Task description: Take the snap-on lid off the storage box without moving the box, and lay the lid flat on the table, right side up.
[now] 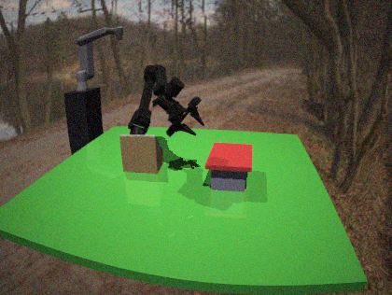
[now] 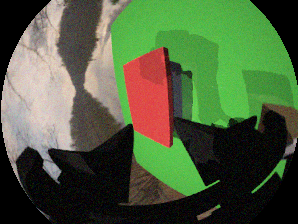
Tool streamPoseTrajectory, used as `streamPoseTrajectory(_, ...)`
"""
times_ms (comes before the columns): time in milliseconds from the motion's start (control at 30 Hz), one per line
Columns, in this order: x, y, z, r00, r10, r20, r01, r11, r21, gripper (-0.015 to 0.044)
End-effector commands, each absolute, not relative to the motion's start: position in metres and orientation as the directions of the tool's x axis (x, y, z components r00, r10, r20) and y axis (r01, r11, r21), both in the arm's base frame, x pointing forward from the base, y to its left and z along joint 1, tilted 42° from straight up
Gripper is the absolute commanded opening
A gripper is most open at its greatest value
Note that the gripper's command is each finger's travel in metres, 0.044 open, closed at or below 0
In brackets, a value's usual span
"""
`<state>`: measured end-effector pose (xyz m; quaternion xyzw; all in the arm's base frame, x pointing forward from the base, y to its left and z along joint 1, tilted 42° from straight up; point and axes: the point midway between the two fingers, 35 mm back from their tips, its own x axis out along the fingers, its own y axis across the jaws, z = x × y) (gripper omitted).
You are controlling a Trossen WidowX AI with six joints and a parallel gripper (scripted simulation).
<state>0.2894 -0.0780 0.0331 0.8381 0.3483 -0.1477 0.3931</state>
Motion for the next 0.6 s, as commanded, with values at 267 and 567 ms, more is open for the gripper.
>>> streamPoseTrajectory(267, 0.287, -0.069, 0.029, 0.699, 0.493, -0.518, 0.714, -0.439, 0.545, 0.0235)
streamPoseTrajectory(567, 0.282, -0.037, -0.007, 0.699, 0.494, -0.517, 0.714, -0.440, 0.545, 0.0235)
